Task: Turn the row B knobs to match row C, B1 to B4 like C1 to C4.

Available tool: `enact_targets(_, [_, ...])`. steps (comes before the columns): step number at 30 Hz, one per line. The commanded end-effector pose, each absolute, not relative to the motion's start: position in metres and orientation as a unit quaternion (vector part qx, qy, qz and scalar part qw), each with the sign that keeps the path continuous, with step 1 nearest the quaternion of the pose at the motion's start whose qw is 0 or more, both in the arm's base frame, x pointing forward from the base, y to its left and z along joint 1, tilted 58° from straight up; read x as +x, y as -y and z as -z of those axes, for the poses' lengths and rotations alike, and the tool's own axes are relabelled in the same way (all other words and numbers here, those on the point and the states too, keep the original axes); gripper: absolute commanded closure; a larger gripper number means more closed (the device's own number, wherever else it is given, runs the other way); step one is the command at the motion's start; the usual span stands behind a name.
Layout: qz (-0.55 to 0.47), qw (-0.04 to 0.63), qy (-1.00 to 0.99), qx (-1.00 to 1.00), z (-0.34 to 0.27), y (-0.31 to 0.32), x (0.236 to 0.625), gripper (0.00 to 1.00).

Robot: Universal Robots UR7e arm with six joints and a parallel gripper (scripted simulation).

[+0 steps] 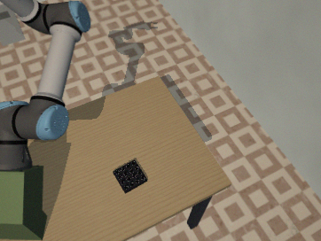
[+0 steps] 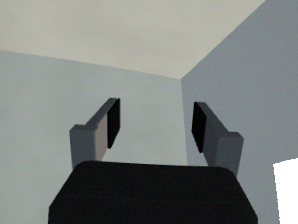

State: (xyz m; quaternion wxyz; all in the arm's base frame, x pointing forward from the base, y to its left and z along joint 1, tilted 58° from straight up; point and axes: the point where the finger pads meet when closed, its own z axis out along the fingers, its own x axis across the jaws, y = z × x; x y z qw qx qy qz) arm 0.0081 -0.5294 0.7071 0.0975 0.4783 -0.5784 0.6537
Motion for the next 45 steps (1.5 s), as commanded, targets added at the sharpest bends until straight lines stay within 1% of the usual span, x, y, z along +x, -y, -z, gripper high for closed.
enact_targets(1, [-0.654, 0.097, 0.579, 0.478, -0.707, 0.53, 0.008, 0.0])
enact_targets(20, [-0.654, 0.097, 0.579, 0.478, -0.706, 0.53, 0.007, 0.0])
enact_targets(27, [-0.652, 0.085, 0.582, 0.478, -0.697, 0.535, 0.01, 0.0])
enact_targets(35, [-0.647, 0.052, 0.592, 0.477, -0.672, 0.548, 0.021, 0.0])
enact_targets(39, [-0.64, 0.016, 0.602, 0.478, -0.643, 0.561, 0.034, 0.0])
enact_targets(45, [-0.619, -0.05, 0.62, 0.481, -0.587, 0.581, 0.067, 0.0])
